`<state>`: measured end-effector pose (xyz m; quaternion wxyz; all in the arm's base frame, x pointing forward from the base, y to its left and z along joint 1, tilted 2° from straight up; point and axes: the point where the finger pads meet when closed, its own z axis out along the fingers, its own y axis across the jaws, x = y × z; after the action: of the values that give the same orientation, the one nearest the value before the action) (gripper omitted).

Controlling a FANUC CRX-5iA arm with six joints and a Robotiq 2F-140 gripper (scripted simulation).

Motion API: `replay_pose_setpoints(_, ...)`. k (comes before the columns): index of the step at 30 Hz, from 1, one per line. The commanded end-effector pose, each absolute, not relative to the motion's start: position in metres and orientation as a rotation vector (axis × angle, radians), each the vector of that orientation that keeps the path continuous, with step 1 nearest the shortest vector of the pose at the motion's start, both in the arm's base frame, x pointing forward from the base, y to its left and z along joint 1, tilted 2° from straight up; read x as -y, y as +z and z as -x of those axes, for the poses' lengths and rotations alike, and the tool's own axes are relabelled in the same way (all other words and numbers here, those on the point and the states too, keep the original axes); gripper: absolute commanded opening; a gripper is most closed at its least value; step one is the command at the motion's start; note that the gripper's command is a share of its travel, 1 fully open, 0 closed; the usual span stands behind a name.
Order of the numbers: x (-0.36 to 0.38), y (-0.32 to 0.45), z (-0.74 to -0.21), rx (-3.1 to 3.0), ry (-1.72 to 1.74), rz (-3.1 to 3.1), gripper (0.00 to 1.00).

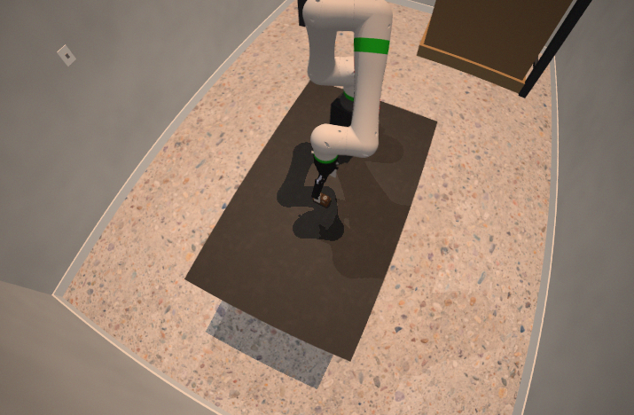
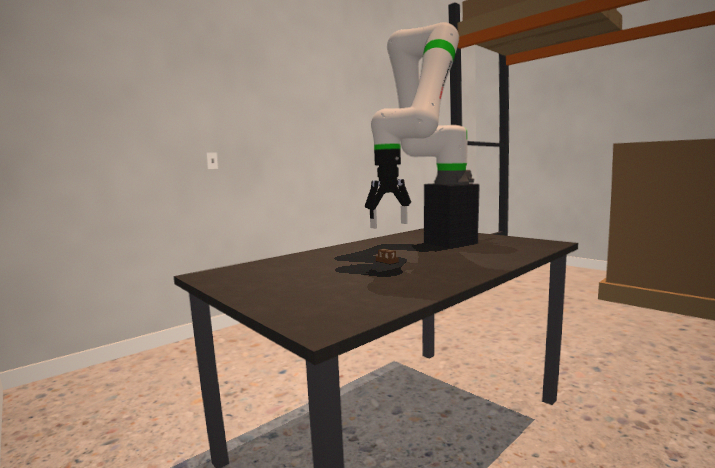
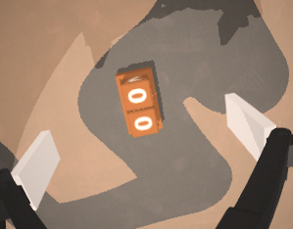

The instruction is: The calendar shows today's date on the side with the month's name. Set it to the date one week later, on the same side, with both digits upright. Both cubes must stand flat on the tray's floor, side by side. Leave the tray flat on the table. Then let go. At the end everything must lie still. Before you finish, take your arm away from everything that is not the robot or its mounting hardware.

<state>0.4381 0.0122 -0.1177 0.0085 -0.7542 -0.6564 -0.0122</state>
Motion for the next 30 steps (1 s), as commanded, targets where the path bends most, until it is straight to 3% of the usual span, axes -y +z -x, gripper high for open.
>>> replay_pose_setpoints(1,-0.012,-0.118,-0.438,2.051,-0.038,2.357,1.00)
replay_pose_setpoints(30,-0.011,-0.061,-0.438,2.051,-0.038,2.357,1.00)
